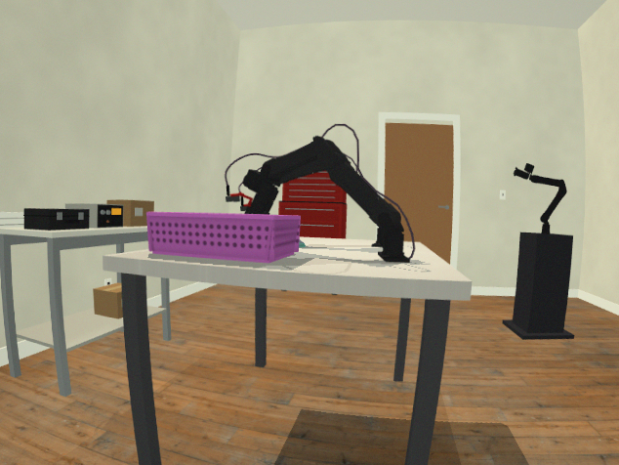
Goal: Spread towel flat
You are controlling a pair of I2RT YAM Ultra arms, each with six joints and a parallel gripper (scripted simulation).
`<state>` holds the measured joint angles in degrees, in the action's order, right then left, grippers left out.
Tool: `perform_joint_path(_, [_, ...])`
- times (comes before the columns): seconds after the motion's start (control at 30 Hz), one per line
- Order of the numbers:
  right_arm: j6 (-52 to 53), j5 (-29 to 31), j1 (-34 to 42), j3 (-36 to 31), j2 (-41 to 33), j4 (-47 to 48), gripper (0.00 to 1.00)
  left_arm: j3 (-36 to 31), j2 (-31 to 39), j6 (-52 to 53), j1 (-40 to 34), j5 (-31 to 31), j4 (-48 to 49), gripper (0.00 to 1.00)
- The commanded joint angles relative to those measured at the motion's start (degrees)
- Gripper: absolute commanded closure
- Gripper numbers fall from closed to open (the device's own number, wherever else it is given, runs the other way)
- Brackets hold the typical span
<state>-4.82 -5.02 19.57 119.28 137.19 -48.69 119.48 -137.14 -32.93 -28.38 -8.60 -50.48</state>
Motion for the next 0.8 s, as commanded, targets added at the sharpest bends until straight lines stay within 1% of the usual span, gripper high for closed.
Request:
perform_joint_path(0.0, [-0.10,-0.23,0.01,0.64,-0.50,-0.48,0.66,4.25,-1.12,-3.52,0.26,-1.32,-6.43,0.66])
perform_joint_path(0.17, [-0.10,-0.23,0.01,0.64,-0.50,-0.48,0.66,6.12,-1.93,-3.71,0.15,-1.25,-8.02,0.66])
perform_joint_path(0.2, [-0.10,-0.23,0.01,0.64,-0.50,-0.48,0.66,6.30,-0.58,-3.74,0.15,-1.23,-8.14,0.66])
perform_joint_path(0.63, [-0.10,-0.23,0.01,0.64,-0.50,-0.48,0.66,6.63,-0.34,-3.59,0.15,-1.23,-8.50,0.66])
perform_joint_path(0.67, [0.64,-0.38,0.92,-1.23,0.24,1.02,0.66,4.60,-0.34,-3.88,-0.04,-0.82,-8.37,0.66])
perform_joint_path(0.73, [0.62,-0.38,0.92,-1.20,0.31,0.71,0.66,4.63,-0.34,-3.77,-0.04,-0.82,-8.37,0.66])
perform_joint_path(0.77, [0.55,-0.39,0.92,-2.78,0.63,2.57,0.66,2.35,-0.54,-3.77,-0.05,-0.82,-5.44,0.66])
